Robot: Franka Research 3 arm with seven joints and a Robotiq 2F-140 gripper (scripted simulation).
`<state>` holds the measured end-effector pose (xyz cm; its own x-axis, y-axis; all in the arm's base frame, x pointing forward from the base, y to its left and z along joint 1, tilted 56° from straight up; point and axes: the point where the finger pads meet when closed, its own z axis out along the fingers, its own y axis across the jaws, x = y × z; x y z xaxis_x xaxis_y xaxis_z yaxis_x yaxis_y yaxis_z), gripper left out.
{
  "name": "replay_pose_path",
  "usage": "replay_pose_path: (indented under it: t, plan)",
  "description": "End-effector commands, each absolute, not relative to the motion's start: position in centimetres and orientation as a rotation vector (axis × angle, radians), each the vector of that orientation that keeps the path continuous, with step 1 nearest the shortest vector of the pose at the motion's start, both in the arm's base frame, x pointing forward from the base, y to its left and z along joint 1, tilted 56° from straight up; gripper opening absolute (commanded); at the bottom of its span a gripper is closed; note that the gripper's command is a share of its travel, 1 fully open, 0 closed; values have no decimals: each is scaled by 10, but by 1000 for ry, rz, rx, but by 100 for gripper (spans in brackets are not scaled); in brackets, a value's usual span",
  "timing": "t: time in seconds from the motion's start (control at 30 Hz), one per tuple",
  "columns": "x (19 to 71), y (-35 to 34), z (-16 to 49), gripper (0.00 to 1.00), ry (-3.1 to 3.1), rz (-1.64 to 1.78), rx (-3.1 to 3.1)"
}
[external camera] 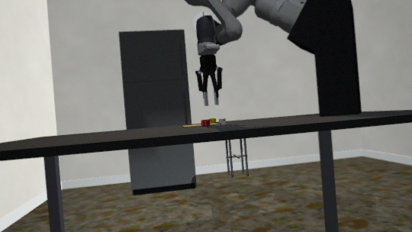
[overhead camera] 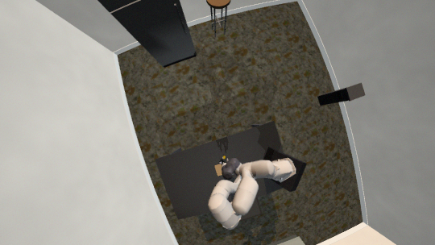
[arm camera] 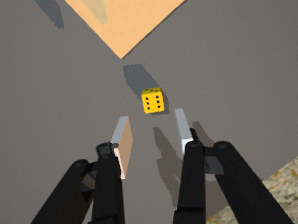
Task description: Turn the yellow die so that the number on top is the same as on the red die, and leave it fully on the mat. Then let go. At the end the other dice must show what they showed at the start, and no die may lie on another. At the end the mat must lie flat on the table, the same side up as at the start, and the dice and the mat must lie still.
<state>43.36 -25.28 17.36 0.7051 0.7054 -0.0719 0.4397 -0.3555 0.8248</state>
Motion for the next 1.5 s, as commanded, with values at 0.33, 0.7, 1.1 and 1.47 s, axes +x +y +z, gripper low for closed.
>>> replay_pose_path:
  t: [0.33,0.7,1.1,1.47]
  plan:
    - [435,-251,174,25,894,371,1998]
    - [435,-251,174,25,894,371,1998]
    - [437,-252,172,25,894,371,1998]
    - [442,-258,167,25,894,371,1998]
